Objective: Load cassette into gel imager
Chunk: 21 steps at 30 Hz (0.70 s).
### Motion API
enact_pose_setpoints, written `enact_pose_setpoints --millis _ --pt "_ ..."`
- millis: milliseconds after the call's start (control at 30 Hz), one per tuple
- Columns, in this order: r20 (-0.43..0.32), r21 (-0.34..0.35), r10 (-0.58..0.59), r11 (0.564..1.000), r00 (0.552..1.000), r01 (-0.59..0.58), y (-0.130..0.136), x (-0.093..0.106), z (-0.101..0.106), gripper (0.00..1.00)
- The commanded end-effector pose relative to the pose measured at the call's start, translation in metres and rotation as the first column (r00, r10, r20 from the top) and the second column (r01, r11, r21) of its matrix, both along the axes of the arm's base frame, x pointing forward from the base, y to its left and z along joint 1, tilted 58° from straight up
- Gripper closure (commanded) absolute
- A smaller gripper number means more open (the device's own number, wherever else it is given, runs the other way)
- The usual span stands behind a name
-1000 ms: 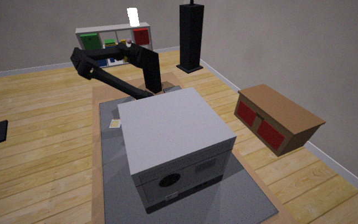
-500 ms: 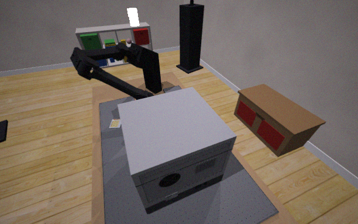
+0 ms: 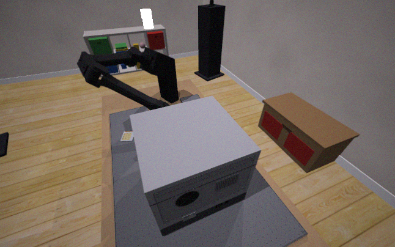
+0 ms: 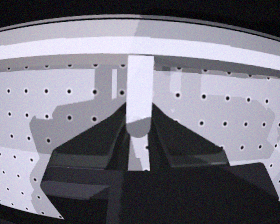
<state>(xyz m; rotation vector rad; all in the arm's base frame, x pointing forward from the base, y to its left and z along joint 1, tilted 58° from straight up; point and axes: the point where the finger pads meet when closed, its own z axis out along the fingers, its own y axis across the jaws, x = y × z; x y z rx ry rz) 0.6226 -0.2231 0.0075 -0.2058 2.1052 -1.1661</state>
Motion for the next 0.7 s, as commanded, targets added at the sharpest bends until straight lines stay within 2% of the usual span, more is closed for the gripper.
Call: enact_pose_setpoints --millis 0,667 --pt "-0.167 0.028 -0.078 0.996 0.983 0.084 -0.0183 -0.0557 -0.0615 0.92" --pt "-0.171 0.025 -0.076 0.996 0.982 0.082 -0.0176 -0.0563 -0.0613 0.92"
